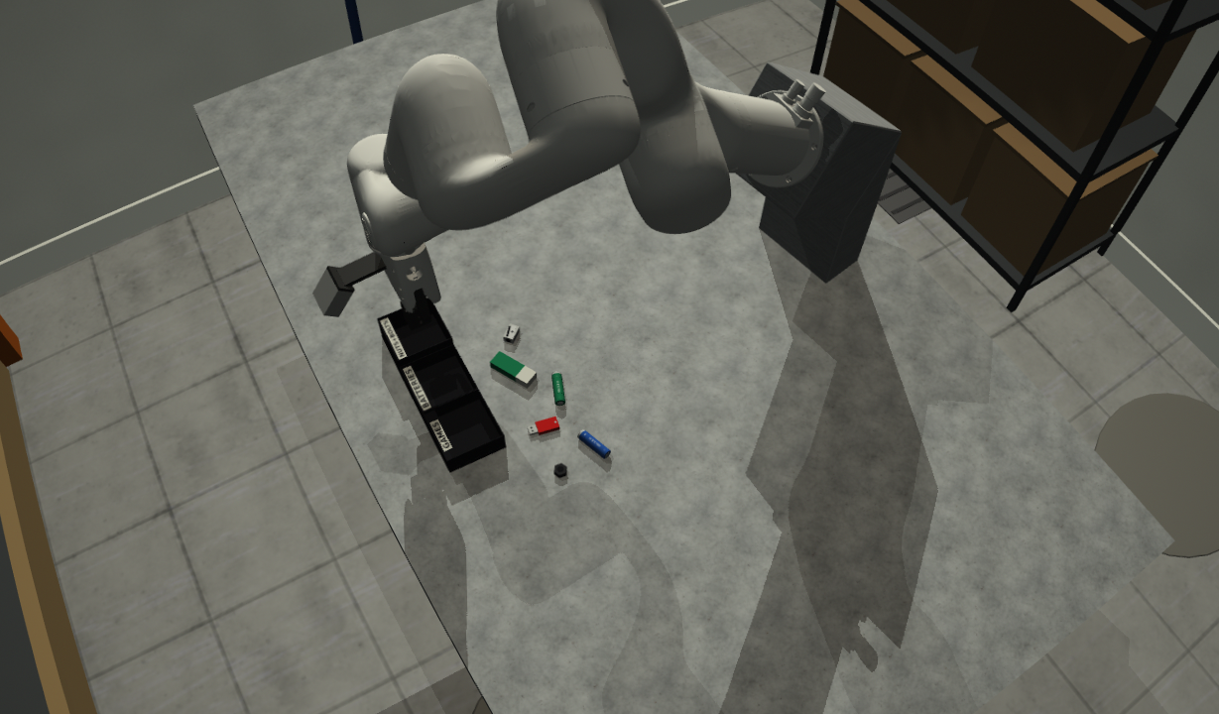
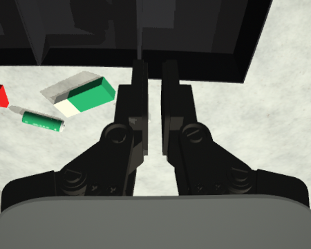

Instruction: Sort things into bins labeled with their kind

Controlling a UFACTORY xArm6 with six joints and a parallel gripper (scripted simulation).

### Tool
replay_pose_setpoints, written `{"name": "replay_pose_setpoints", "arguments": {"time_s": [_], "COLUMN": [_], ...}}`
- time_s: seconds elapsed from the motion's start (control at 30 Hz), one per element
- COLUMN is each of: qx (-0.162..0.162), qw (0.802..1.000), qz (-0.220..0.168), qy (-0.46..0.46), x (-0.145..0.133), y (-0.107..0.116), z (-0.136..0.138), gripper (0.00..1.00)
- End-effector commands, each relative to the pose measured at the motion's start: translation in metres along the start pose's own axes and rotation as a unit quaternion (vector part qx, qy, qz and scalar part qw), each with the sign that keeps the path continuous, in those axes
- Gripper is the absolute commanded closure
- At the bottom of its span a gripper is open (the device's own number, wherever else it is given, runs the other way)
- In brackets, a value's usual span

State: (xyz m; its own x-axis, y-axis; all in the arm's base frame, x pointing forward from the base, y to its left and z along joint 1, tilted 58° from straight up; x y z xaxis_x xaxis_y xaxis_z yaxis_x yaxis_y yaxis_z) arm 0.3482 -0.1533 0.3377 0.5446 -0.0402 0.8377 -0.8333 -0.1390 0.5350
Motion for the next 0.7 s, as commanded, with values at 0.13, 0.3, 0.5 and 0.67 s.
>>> {"name": "replay_pose_setpoints", "arguments": {"time_s": [0.13, 0.3, 0.5, 0.67], "qx": [-0.018, -0.018, -0.018, -0.018], "qw": [1.0, 1.0, 1.0, 1.0], "qz": [0.003, 0.003, 0.003, 0.003], "qy": [-0.006, -0.006, -0.006, -0.006], "x": [-0.006, -0.006, -0.005, -0.005], "y": [-0.019, -0.019, -0.029, -0.043], "z": [0.025, 0.025, 0.026, 0.026], "gripper": [0.93, 0.93, 0.93, 0.93]}}
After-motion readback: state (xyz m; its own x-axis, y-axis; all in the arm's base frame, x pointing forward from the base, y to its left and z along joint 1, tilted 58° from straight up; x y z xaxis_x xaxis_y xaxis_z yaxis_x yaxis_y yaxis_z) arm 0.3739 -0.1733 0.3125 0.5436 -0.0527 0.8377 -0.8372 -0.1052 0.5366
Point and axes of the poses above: the point where the finger pads meet when closed, its own y axis back along the fingers, its own z axis across the jaws, x = y × z, the point moved 9 cm from there along y, back along the fingers, and after that the axes turned 4 degrees about y, right-handed, at the moved point
